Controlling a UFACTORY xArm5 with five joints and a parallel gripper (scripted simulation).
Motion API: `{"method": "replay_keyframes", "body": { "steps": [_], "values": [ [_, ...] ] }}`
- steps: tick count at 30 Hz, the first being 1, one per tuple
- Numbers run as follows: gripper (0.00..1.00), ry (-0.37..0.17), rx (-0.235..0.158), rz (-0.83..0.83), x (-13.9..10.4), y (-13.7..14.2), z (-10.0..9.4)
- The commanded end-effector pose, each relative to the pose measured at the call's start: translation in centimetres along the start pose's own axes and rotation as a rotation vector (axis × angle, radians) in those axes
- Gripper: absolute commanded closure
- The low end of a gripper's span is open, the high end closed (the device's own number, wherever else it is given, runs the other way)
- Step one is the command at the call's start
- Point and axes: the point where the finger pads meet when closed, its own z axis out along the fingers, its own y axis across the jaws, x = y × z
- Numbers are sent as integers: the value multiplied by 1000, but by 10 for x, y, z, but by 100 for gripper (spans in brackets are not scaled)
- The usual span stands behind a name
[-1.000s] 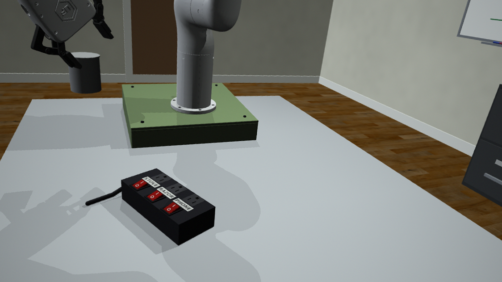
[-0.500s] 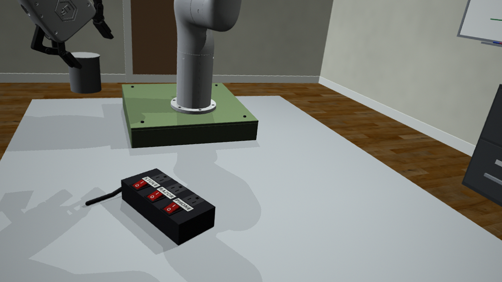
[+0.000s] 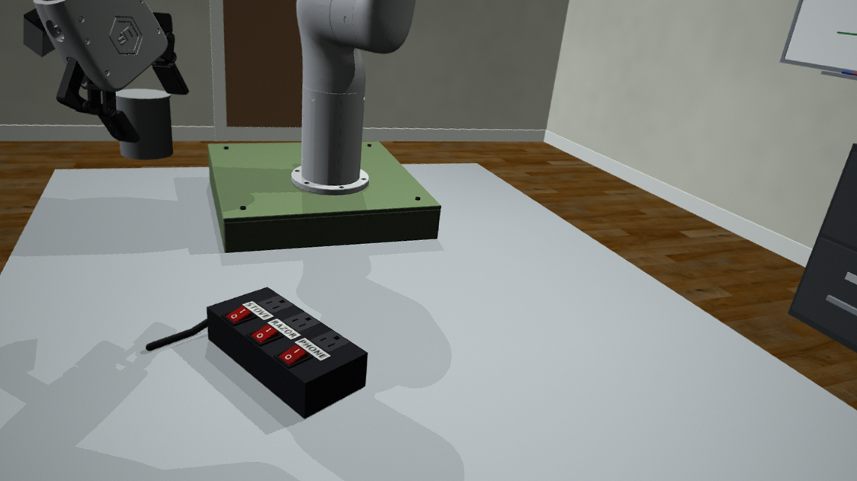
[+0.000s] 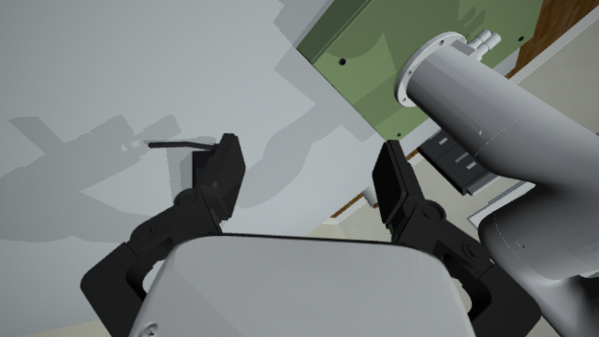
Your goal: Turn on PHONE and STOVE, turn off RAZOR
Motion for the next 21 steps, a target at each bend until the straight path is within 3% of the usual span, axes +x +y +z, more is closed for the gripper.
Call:
{"method": "replay_keyframes", "body": {
  "steps": [1, 2, 3, 4, 7, 8, 10, 11, 14, 15, 18, 19, 21],
  "values": [
    [0, 54, 95, -134, -12, -24, 4],
    [0, 85, 143, -219, -22, -37, 6],
    [0, 85, 143, -219, -22, -37, 6],
    [0, 116, 186, -300, -32, -49, 7],
    [0, 119, 192, -310, -32, -49, 7],
    [0, 156, 243, -405, -44, -61, 7],
    [0, 156, 243, -405, -44, -61, 7],
    [0, 191, 289, -493, -58, -72, 7],
    [0, 195, 295, -503, -58, -72, 7],
    [0, 235, 346, -602, -72, -82, 7],
    [0, 235, 346, -602, -72, -82, 7],
    [0, 275, 396, -700, -87, -91, 6],
    [0, 275, 396, -700, -87, -91, 6]
  ]
}}
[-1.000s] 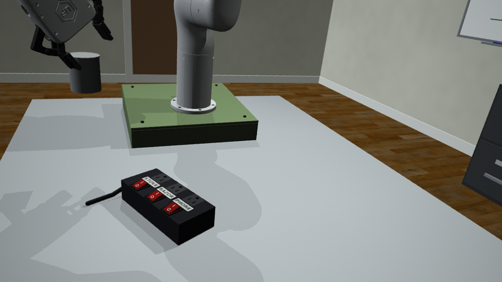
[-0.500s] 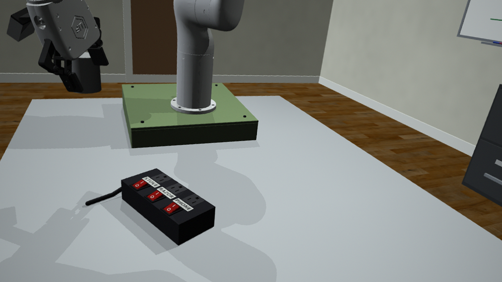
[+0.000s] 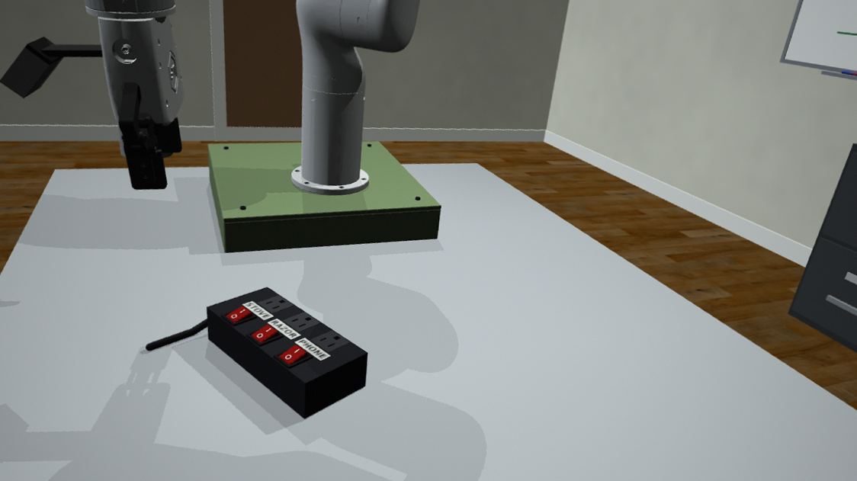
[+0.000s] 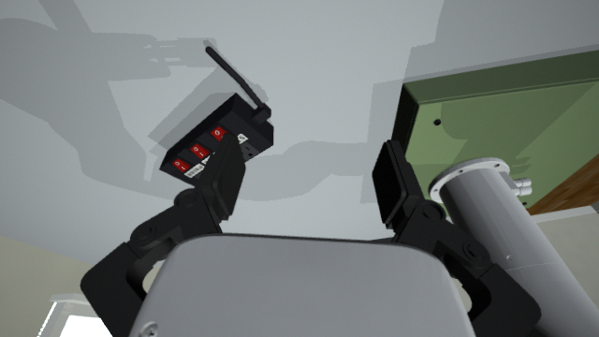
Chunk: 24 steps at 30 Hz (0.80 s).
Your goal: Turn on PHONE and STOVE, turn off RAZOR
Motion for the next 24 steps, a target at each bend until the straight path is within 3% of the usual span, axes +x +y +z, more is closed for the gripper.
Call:
{"method": "replay_keyframes", "body": {
  "steps": [1, 4, 5, 7, 8, 10, 11, 14, 15, 16, 17, 19, 20, 24],
  "values": [
    [0, 103, 131, -226, -17, -39, 3],
    [0, 106, 134, -231, -17, -39, 3],
    [0, 144, 179, -323, -26, -52, 1],
    [0, 144, 179, -323, -26, -52, 1],
    [0, 181, 221, -409, -36, -64, 0],
    [0, 181, 221, -409, -36, -64, 0],
    [0, 216, 260, -488, -46, -74, -3],
    [0, 216, 260, -488, -46, -74, -3],
    [0, 248, 295, -559, -56, -83, -5],
    [0, 248, 295, -559, -56, -83, -5],
    [0, 277, 325, -620, -64, -90, -8],
    [0, 277, 325, -620, -64, -90, -8],
    [0, 302, 351, -672, -72, -95, -10],
    [0, 338, 389, -747, -84, -103, -14]
  ]
}}
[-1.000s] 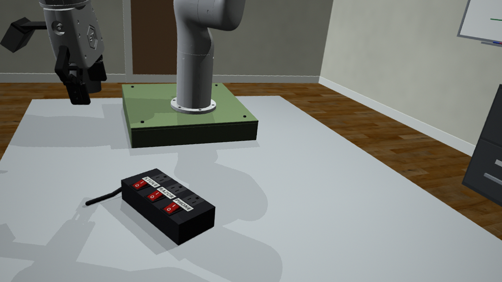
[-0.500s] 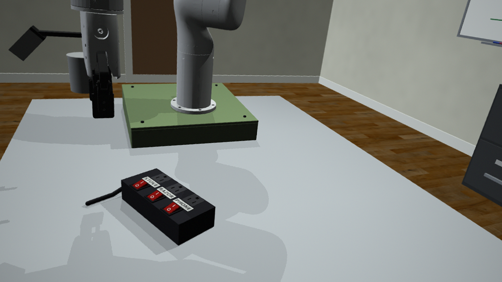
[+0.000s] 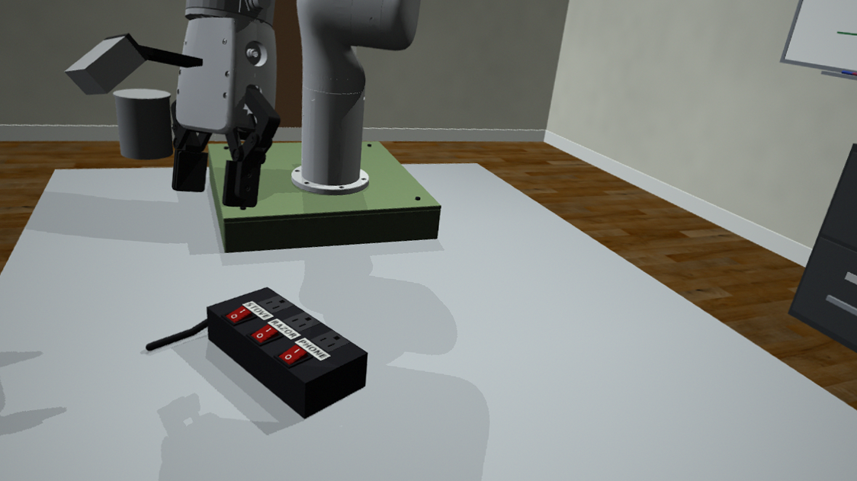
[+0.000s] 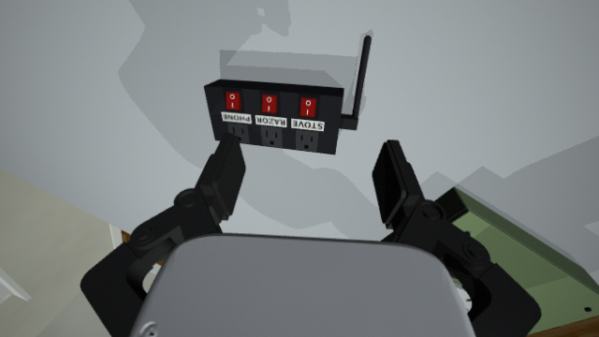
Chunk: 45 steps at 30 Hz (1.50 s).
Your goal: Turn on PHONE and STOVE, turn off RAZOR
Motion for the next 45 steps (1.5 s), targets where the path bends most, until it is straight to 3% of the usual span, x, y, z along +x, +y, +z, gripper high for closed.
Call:
{"method": "replay_keyframes", "body": {
  "steps": [1, 4, 45],
  "values": [
    [0, 87, 83, -154, -5, -29, -3],
    [0, 101, 96, -181, -7, -34, -4],
    [0, 101, 96, -182, -7, -34, -4]
  ]
}}
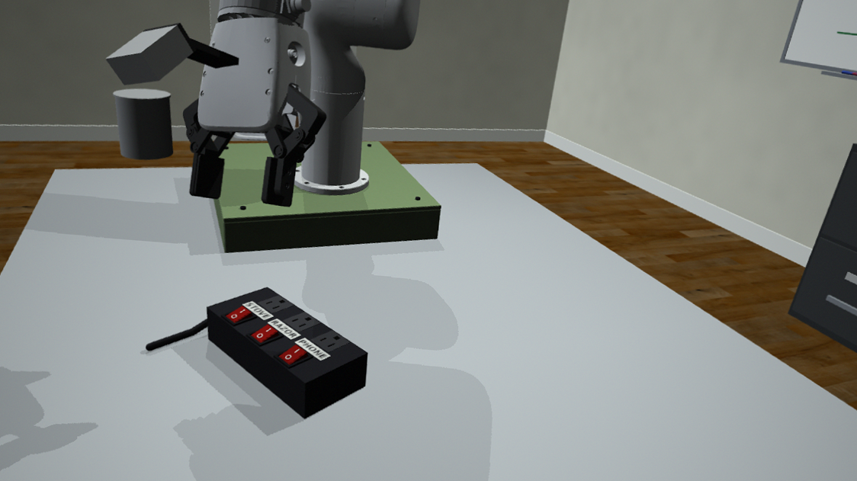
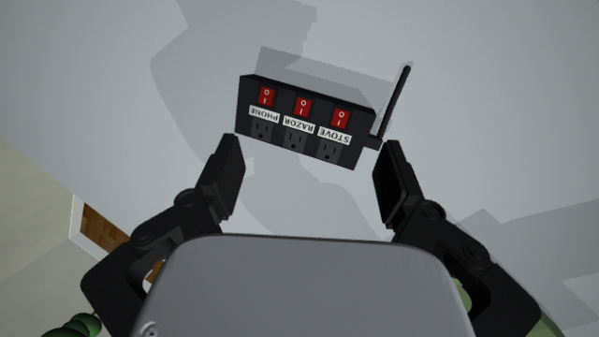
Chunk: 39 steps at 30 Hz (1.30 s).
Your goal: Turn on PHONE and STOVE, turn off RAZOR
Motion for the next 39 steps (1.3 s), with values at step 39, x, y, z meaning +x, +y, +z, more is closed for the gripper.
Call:
{"method": "replay_keyframes", "body": {
  "steps": [39],
  "values": [
    [0, -104, -66, 200, 5, -8, 6]
  ]
}}
